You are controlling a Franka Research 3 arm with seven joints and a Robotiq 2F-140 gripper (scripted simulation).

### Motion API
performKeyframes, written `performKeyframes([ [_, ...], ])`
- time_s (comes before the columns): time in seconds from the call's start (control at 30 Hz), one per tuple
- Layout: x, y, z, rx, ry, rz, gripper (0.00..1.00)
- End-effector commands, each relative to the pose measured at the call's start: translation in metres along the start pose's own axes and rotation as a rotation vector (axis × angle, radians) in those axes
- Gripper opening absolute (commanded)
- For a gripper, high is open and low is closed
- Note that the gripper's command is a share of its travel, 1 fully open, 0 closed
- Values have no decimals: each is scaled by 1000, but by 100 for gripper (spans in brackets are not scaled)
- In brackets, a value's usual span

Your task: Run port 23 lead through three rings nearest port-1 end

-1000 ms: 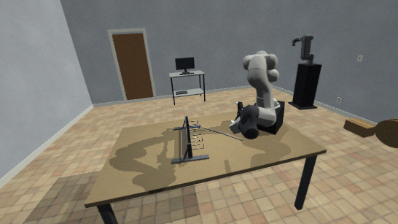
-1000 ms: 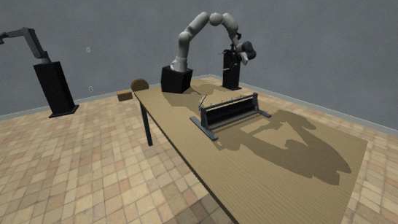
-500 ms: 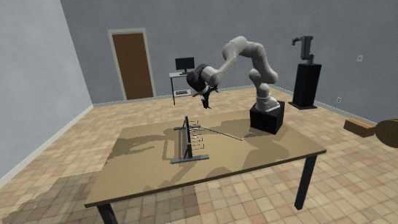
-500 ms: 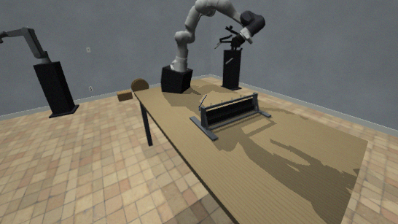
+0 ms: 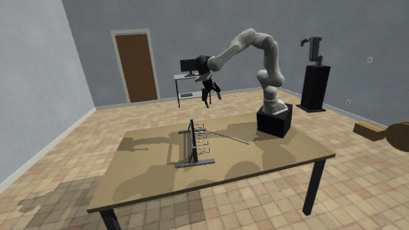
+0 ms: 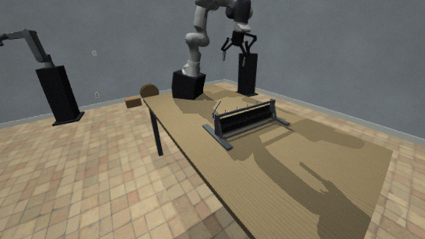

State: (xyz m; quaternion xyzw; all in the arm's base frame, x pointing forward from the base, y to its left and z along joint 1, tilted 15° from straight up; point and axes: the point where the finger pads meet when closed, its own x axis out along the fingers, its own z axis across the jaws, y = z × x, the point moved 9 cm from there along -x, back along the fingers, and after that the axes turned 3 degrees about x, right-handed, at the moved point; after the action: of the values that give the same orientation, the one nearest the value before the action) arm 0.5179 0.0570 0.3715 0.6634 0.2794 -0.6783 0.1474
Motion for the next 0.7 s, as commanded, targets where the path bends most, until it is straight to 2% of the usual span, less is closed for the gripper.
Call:
performKeyframes([
  [0.0, 62, -10, -20, -141, 200, 13, 100],
  [0.07, 114, -20, -13, -107, 226, 8, 100],
  [0.13, 149, -26, 4, -70, 242, 13, 100],
  [0.2, 149, -26, 4, -70, 242, 13, 100],
  [0.3, 188, -31, 37, -17, 252, 34, 100],
  [0.43, 225, -35, 80, 42, 247, 73, 100],
  [0.57, 245, -37, 113, 79, 234, 109, 100],
  [0.67, 253, -37, 128, 94, 227, 126, 100],
])
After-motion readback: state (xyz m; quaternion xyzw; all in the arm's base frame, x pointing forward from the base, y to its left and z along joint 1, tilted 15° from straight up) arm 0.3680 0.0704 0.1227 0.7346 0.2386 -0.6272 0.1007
